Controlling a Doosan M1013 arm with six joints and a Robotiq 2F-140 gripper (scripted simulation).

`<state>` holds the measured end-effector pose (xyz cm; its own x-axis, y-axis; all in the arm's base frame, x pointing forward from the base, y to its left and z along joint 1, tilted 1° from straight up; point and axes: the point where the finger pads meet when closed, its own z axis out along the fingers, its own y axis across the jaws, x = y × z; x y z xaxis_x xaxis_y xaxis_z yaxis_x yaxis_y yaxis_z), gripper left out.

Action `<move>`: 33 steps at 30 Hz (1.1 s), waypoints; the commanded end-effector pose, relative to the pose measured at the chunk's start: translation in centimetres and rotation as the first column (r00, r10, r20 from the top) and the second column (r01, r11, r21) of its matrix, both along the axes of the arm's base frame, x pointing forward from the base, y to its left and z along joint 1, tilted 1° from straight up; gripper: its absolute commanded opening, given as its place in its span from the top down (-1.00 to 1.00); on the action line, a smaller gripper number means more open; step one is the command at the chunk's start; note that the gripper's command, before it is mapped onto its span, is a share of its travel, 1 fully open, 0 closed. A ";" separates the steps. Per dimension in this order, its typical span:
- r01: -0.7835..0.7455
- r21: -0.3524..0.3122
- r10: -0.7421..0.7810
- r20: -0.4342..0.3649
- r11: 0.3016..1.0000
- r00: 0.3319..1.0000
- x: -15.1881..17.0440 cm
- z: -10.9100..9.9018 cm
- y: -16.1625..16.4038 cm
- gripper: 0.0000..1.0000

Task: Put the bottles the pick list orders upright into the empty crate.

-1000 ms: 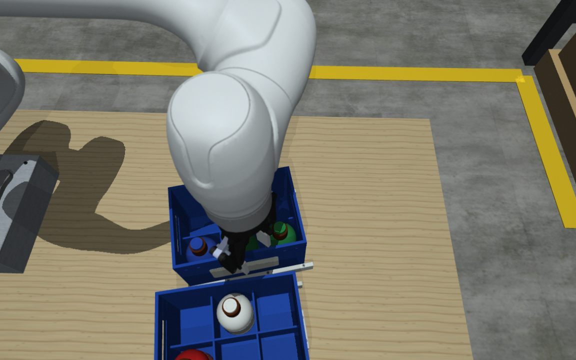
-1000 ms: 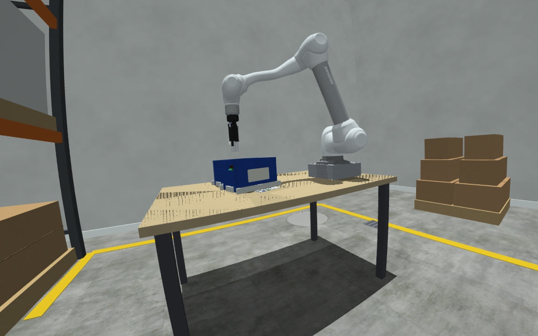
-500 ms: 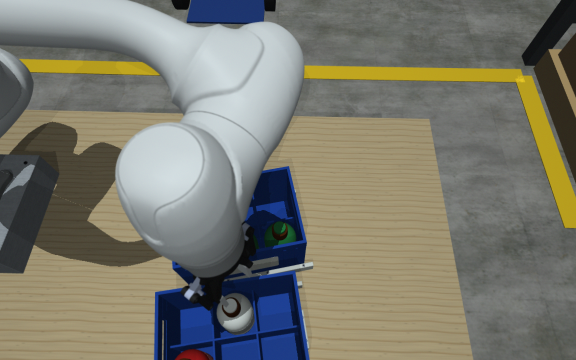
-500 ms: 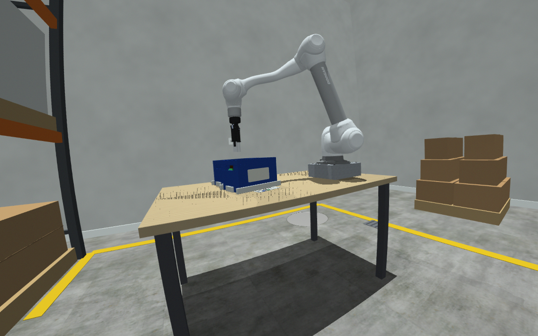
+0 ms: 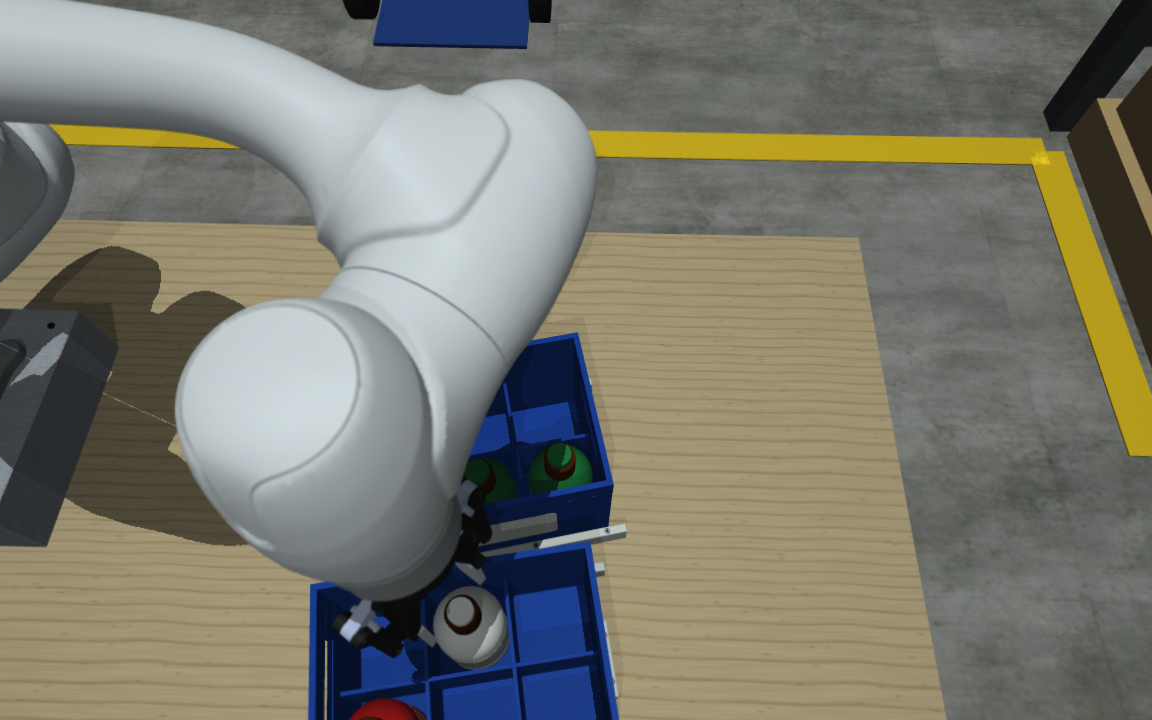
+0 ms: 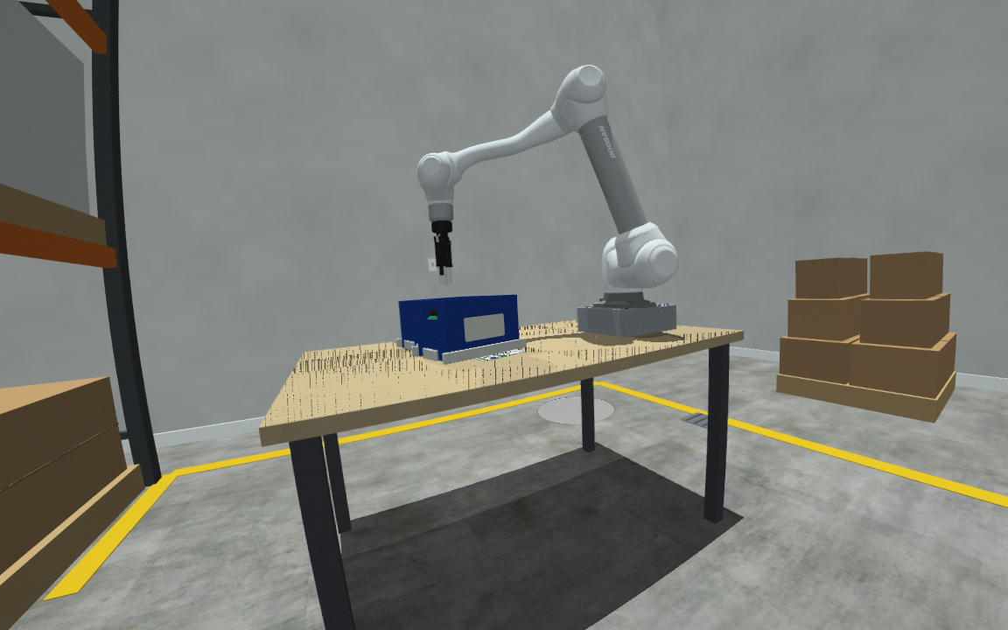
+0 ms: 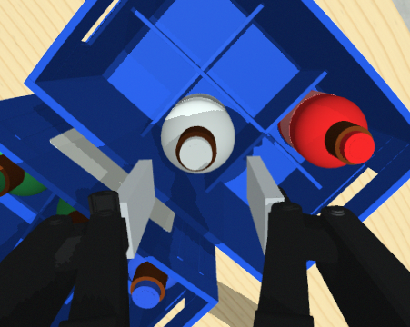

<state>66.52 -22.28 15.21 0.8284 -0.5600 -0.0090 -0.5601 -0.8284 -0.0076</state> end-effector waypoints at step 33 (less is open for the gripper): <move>0.000 0.000 0.000 0.000 1.000 1.000 0.0 -4.0 0.0 0.24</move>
